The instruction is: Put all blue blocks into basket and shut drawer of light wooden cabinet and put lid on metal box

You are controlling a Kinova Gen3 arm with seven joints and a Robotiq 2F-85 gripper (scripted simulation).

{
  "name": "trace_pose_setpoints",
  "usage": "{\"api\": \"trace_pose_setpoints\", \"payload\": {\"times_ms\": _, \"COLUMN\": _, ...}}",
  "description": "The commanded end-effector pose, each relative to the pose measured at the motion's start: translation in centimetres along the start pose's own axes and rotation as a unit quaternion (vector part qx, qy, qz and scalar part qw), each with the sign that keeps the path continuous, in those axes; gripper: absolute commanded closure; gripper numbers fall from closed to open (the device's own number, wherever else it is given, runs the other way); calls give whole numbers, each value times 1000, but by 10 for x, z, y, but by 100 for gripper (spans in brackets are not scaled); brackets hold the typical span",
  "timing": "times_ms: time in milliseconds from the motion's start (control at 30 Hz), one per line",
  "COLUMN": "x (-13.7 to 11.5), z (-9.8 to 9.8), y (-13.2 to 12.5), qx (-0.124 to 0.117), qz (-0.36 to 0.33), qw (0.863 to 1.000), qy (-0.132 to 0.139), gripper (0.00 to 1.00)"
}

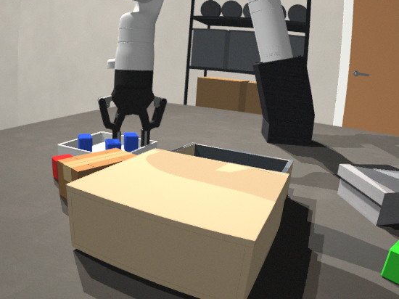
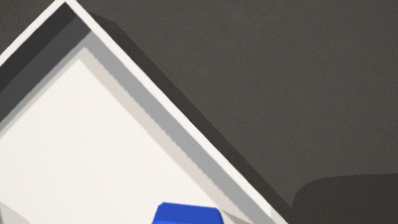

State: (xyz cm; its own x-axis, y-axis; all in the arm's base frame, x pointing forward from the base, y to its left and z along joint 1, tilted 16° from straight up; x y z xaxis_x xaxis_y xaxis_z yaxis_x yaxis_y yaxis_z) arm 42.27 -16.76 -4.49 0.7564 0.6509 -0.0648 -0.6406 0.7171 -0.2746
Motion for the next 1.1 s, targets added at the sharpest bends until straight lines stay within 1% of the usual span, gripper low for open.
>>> {"api": "trace_pose_setpoints", "payload": {"times_ms": 0, "x": 0, "z": 2, "y": 0, "qx": 0, "qz": 0, "qw": 1000, "qy": -1, "gripper": 44}}
{"api": "trace_pose_setpoints", "payload": {"times_ms": 200, "x": 0, "z": 10, "y": 0, "qx": 0, "qz": 0, "qw": 1000, "qy": -1, "gripper": 44}}
{"api": "trace_pose_setpoints", "payload": {"times_ms": 367, "x": 0, "z": 26, "y": 0, "qx": 0, "qz": 0, "qw": 1000, "qy": -1, "gripper": 44}}
{"api": "trace_pose_setpoints", "payload": {"times_ms": 533, "x": 0, "z": 47, "y": 0, "qx": 0, "qz": 0, "qw": 1000, "qy": -1, "gripper": 44}}
{"api": "trace_pose_setpoints", "payload": {"times_ms": 600, "x": 0, "z": 47, "y": 0, "qx": 0, "qz": 0, "qw": 1000, "qy": -1, "gripper": 44}}
{"api": "trace_pose_setpoints", "payload": {"times_ms": 1067, "x": 0, "z": 111, "y": 0, "qx": 0, "qz": 0, "qw": 1000, "qy": -1, "gripper": 44}}
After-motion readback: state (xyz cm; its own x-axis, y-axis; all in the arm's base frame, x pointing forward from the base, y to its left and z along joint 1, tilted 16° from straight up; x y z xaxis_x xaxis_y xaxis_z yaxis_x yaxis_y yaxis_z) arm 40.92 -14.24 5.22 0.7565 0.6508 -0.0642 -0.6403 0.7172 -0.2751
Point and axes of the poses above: the point where the finger pads meet when closed, its own z axis back along the fingers, its own y axis across the jaws, x = y × z, the point moved 5 cm from there along z, back along the fingers, and after that the axes turned 15 degrees about -z, right-handed, at the moved point
